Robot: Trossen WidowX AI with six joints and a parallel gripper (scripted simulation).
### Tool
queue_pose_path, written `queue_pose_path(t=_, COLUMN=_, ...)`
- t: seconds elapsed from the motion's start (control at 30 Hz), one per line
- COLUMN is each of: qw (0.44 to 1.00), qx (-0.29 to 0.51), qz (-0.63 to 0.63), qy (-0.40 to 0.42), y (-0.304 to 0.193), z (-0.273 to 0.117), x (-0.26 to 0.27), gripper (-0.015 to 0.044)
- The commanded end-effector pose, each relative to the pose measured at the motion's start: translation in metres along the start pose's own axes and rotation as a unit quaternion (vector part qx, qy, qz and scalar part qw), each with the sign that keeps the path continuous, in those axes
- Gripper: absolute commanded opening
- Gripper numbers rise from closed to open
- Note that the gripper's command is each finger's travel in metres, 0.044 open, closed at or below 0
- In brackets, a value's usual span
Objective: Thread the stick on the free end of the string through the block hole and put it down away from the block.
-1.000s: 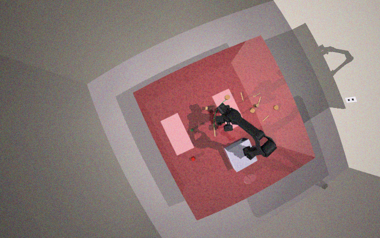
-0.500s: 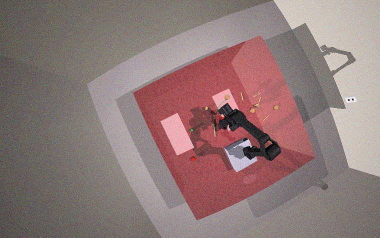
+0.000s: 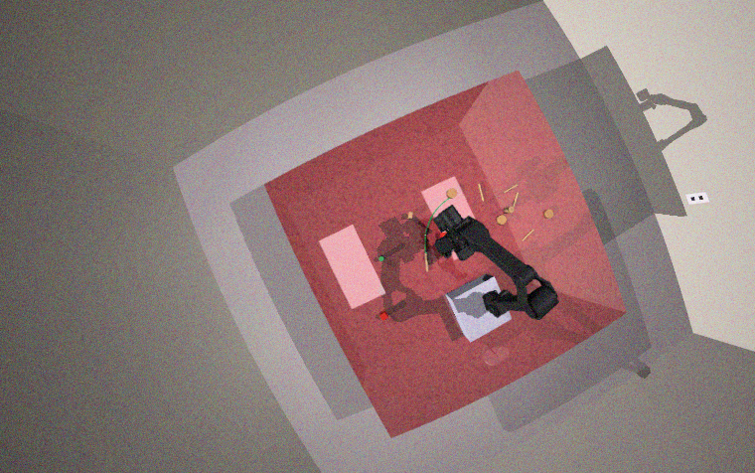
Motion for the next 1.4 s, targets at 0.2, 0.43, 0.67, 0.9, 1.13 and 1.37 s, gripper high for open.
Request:
queue_pose_path(t=0.2, qw=1.000, qx=0.000, qz=0.000, qy=0.000, y=0.0000, z=0.0000, x=0.0000, gripper=0.0139)
queue_pose_path(t=0.43, qw=1.000, qx=0.000, qz=0.000, qy=0.000, y=0.0000, z=0.0000, x=0.0000, gripper=0.0000)
queue_pose_path(t=0.67, qw=1.000, qx=0.000, qz=0.000, qy=0.000, y=0.0000, z=0.0000, x=0.0000, gripper=0.0000)
queue_pose_path(t=0.9, qw=1.000, qx=0.000, qz=0.000, qy=0.000, y=0.0000, z=0.0000, x=0.0000, gripper=0.0000)
queue_pose_path(t=1.13, qw=1.000, qx=0.000, qz=0.000, qy=0.000, y=0.0000, z=0.0000, x=0.0000, gripper=0.0184)
queue_pose_path(t=1.37, qw=1.000, qx=0.000, qz=0.000, qy=0.000, y=0.0000, z=0.0000, x=0.0000, gripper=0.0165)
Point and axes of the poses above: the point midway between the two fingers, 35 mm back from their tips, its own z axis out along the fingers, its own x axis across the jaws, y = z × x, the point moved 9 cm from there along -z, back along the fingers, and after that the axes turned 8 degrees about -z, right-handed, at the moved point
